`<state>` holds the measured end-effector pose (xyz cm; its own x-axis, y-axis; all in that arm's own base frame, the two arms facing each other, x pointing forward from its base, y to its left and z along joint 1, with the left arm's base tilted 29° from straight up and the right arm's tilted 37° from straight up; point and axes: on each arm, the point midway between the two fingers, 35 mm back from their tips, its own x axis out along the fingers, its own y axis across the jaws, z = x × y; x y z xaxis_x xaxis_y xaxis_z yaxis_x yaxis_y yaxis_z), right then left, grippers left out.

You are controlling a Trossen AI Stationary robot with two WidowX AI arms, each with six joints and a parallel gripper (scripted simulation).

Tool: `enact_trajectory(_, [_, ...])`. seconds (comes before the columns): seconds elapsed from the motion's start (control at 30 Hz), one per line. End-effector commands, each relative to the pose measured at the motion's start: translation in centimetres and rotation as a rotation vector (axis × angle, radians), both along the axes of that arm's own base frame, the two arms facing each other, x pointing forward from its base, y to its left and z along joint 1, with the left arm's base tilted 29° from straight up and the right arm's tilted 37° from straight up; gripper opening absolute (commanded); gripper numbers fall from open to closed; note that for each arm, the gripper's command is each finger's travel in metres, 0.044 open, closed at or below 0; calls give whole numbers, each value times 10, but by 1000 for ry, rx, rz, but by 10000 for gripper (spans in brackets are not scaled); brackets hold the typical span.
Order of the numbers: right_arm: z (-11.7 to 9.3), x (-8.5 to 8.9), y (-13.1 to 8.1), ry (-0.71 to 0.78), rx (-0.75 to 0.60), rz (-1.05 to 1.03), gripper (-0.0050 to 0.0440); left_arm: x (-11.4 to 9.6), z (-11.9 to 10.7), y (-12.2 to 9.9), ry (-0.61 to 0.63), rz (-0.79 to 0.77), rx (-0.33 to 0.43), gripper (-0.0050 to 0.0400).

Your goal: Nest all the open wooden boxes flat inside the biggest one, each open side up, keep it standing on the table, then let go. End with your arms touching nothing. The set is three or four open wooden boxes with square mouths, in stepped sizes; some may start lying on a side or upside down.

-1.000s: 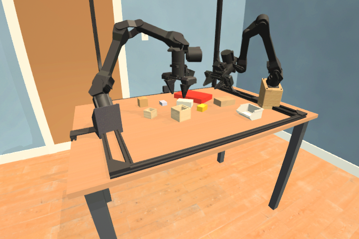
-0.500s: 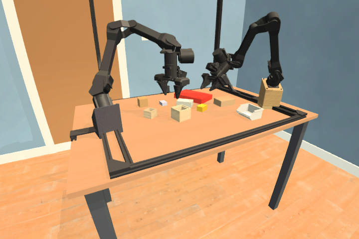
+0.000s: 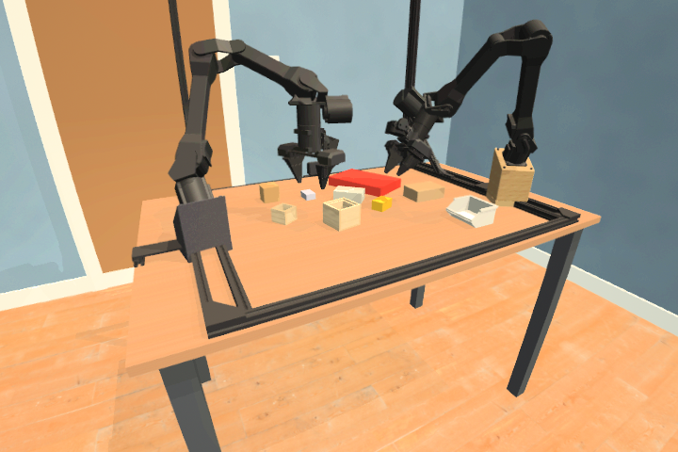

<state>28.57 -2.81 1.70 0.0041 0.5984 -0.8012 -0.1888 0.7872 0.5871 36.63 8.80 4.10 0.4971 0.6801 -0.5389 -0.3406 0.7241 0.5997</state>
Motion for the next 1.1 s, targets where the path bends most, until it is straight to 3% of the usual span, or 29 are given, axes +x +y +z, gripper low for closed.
enact_trajectory(0.0, [1,-9,10,-13,6,23,400,-7,7,6,82,-7,-26,400])
enact_trajectory(0.13, [2,-12,13,-19,6,31,400,-11,10,9,122,-7,-39,400])
enact_trajectory(0.17, [2,-14,15,-22,6,35,400,-22,6,10,195,-6,-46,400])
enact_trajectory(0.2, [3,-18,18,-29,7,45,400,-20,15,13,185,-7,-63,400])
enact_trajectory(0.63, [4,-42,38,-68,8,97,400,-74,41,22,449,5,-179,400])
enact_trajectory(0.7, [4,-42,38,-68,8,97,400,-74,41,22,449,5,-179,400])
enact_trajectory(0.9, [4,-54,47,-88,10,124,400,-112,59,22,593,20,-257,400])
enact_trajectory(1.07, [4,-60,51,-96,10,135,400,-127,68,21,640,26,-291,400])
